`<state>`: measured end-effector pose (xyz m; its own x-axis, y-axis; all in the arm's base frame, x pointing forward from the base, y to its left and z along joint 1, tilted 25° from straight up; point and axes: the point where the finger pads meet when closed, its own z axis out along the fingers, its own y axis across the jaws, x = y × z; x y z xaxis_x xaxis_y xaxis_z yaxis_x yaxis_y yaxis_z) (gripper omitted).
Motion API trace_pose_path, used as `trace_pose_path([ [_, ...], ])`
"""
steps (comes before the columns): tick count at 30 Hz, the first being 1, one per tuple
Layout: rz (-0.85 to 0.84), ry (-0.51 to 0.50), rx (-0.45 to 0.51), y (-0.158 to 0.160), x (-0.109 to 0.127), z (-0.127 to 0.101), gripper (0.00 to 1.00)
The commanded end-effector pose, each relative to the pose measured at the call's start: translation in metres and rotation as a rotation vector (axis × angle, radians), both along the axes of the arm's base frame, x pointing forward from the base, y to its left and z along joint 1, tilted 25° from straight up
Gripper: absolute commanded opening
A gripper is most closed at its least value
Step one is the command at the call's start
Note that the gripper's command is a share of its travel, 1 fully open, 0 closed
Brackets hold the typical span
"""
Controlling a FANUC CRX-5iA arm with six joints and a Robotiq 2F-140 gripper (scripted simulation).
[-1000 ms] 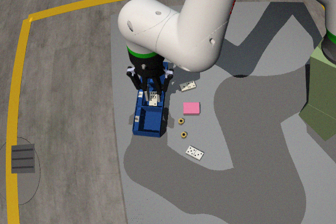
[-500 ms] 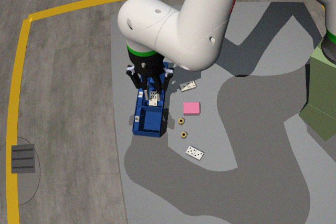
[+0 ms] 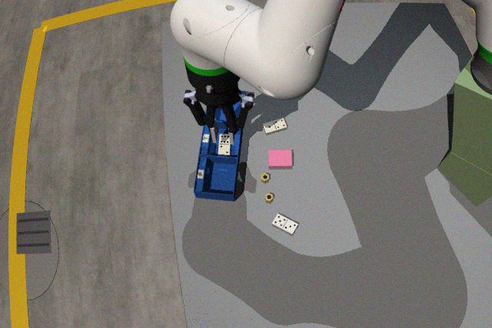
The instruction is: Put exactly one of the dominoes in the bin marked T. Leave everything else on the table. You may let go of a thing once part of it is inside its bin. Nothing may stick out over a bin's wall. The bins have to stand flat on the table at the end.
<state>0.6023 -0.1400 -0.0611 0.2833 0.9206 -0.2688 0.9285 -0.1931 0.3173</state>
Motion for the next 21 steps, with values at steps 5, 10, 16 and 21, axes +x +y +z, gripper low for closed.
trace_pose_path([
  [5,0.0,0.0,0.0,0.006,-0.004,0.017,0.19],
  [10,0.0,0.0,0.0,0.007,-0.004,0.017,0.19],
  [16,0.0,0.0,0.0,0.015,-0.01,0.039,1.0],
  [21,0.0,0.0,0.0,0.019,-0.013,0.05,1.0],
])
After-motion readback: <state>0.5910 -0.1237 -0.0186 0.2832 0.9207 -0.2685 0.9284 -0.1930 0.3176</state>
